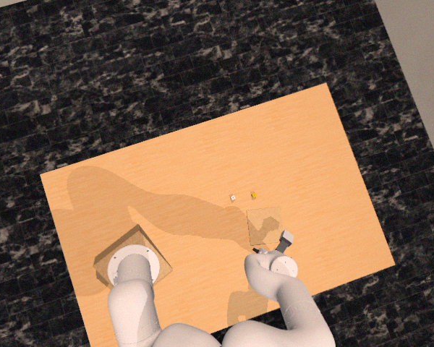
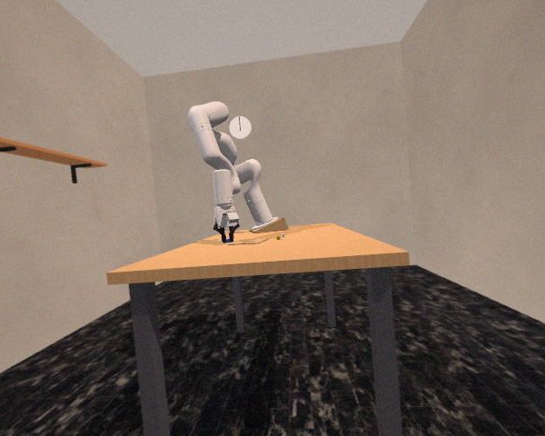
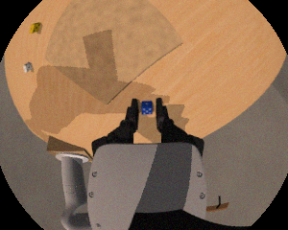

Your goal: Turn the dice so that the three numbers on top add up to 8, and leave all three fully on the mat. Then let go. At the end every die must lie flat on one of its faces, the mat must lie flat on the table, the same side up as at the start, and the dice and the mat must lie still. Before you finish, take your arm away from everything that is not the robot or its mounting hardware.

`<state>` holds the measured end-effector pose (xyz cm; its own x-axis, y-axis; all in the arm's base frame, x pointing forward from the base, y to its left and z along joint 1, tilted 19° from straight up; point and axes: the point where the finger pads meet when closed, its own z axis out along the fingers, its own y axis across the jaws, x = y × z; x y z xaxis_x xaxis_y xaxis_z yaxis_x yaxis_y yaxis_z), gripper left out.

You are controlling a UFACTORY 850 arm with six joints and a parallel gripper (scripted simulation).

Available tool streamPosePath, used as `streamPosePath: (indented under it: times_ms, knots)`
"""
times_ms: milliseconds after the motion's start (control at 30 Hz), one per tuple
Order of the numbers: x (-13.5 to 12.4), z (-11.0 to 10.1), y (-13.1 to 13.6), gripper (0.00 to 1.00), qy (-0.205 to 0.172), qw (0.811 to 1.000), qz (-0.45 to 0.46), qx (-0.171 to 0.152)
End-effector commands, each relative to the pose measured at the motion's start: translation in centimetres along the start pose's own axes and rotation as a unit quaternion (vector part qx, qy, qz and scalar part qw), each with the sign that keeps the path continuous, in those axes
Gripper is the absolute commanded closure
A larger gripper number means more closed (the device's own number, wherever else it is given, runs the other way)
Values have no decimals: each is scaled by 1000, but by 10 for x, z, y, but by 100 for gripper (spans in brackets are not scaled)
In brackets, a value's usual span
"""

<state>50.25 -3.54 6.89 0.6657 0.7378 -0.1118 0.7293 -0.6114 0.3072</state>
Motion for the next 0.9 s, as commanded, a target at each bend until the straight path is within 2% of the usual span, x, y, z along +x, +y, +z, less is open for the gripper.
streamPosePath:
  times_ms: [0, 300, 333, 867]
  knots:
    - [1, 0, 1, 69, 1, 1000, 0, 0]
    - [1, 0, 1, 69, 1, 1000, 0, 0]
    - [1, 0, 1, 89, 1, 1000, 0, 0]
    - [1, 0, 1, 89, 1, 1000, 0, 0]
